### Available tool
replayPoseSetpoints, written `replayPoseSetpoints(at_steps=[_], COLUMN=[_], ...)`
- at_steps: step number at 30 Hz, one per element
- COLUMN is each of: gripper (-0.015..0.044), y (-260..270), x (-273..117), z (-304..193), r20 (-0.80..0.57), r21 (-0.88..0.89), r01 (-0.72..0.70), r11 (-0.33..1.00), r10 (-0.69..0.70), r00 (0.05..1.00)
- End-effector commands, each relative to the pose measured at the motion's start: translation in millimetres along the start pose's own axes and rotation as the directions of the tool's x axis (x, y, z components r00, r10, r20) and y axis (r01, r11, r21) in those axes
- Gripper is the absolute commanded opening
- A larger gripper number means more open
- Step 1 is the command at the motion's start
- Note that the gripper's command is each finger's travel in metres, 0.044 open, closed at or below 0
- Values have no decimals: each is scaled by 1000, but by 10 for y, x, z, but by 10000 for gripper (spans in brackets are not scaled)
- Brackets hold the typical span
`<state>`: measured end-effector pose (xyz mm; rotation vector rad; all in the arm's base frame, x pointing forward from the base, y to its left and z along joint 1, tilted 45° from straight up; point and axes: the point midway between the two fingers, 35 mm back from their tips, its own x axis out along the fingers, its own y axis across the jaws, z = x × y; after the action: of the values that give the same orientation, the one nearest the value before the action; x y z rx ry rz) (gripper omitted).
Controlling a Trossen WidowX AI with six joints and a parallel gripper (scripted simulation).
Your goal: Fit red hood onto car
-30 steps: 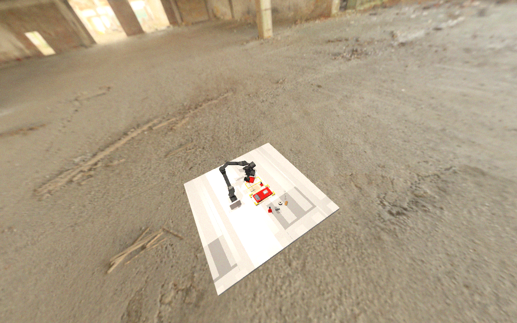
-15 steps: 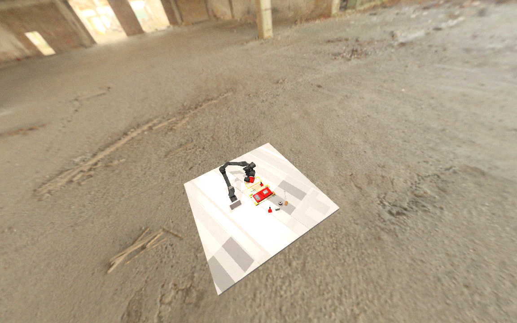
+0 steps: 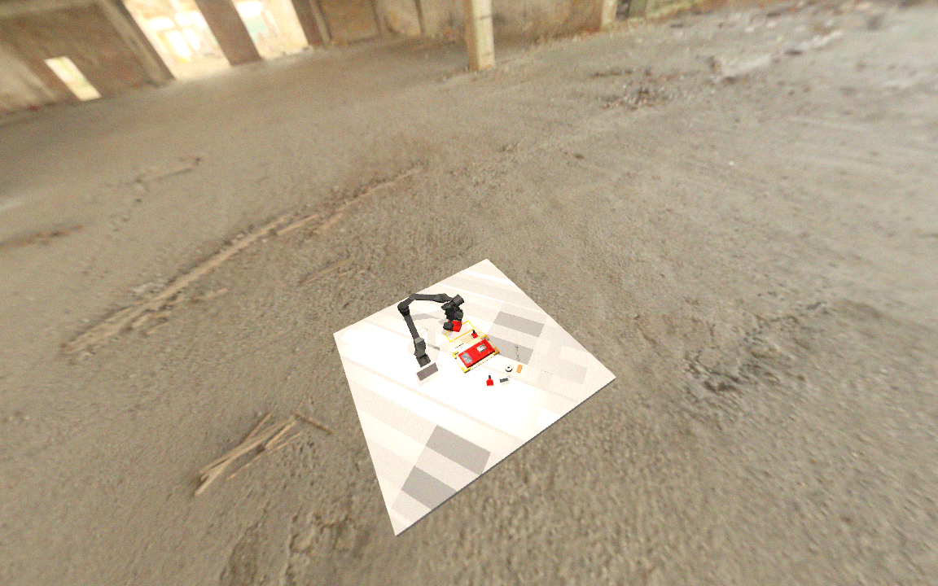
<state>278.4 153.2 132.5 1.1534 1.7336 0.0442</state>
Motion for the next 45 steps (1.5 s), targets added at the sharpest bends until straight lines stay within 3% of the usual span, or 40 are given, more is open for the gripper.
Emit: replayPoseSetpoints(at_steps=[1, 14, 18, 27, 37, 45], gripper=[440, 440, 335, 275, 12, 0], y=[-5, -6, 1, 1, -1, -1], x=[28, 91, 68, 68, -63, -303], z=[-5, -8, -4, -4, -1, 2], r20=[-4, -4, -2, -2, -1, 0], r21=[5, 5, 0, 0, 3, 3], r01=[1, 1, -1, -1, -1, 0], r11=[1000, 1000, 1000, 1000, 1000, 1000], r10=[-1, -1, 1, 1, 1, 0], r00=[1000, 1000, 1000, 1000, 1000, 1000])
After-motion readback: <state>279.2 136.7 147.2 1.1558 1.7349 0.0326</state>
